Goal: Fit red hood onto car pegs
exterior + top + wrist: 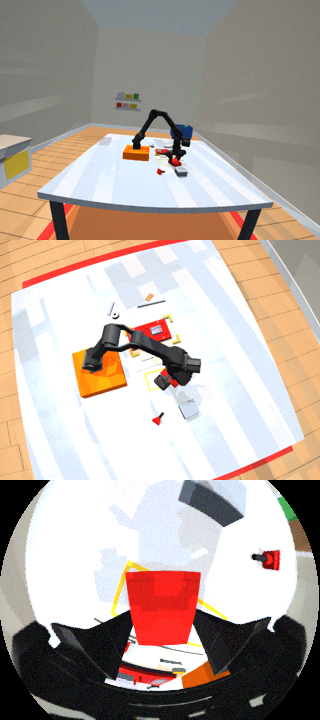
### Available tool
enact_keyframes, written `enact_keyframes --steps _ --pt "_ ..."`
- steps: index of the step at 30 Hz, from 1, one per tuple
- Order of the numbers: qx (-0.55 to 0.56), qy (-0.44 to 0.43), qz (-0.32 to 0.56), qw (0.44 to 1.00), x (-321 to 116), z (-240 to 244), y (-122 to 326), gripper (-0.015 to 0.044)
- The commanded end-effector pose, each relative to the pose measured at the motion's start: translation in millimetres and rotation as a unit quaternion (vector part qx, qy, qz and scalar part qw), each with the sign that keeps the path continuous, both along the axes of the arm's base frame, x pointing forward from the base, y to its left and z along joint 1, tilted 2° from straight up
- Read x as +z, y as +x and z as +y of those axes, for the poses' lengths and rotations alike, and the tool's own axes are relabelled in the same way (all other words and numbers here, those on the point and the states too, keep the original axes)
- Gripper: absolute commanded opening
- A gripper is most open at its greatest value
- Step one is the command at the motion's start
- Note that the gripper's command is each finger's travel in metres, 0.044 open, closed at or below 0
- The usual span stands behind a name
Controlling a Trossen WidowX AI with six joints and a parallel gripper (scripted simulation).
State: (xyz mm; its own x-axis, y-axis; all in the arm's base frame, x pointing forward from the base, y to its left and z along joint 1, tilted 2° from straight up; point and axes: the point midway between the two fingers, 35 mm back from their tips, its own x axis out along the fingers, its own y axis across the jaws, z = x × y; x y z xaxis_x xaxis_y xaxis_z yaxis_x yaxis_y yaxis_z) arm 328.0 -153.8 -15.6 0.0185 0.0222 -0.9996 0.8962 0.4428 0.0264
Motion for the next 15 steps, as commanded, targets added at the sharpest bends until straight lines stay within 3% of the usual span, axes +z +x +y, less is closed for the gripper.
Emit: enact_keyframes --steps 1,7,15 --pt "0.000 0.000 0.000 1.000 4 0 0 0.0144" --pt "0.000 0.000 0.000 1.000 17 0 0 0.0000" --pt "0.000 0.000 0.000 1.000 47 -1 -1 0.0000"
